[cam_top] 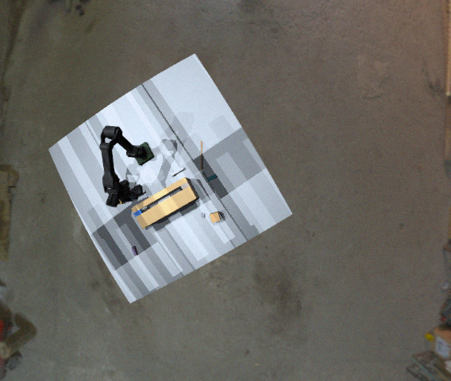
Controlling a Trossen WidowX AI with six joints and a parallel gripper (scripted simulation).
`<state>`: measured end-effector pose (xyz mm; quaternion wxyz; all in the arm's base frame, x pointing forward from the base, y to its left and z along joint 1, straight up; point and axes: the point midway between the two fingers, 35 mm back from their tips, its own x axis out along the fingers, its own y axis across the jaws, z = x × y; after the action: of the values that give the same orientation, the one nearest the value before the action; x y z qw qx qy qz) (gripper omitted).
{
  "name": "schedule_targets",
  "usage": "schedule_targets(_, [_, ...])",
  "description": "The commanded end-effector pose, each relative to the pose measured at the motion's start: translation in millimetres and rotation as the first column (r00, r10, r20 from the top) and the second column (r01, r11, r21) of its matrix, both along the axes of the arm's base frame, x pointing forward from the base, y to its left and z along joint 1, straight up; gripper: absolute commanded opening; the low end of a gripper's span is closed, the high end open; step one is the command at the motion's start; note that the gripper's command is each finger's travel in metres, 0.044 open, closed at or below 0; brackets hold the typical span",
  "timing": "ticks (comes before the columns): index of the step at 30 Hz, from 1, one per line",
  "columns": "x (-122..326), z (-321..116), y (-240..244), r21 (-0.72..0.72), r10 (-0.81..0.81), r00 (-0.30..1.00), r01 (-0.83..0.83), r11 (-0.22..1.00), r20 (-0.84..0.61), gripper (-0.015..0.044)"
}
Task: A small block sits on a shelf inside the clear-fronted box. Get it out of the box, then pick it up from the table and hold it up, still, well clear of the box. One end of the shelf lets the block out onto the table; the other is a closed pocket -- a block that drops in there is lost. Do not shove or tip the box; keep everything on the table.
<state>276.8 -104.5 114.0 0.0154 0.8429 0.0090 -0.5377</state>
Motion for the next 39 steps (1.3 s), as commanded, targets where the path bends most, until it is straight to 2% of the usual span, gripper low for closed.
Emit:
schedule_targets(1, [-5,20,5,-0.006,-0.087,0.996,0.088,0.996,0.021,0.0000])
schedule_targets(13, [-33,69,21,0.020,-0.348,0.933,0.348,0.937,0.087,0.0000])
schedule_targets(39, [-34,70,21,0.020,-0.352,0.932,0.351,0.936,0.088,0.0000])
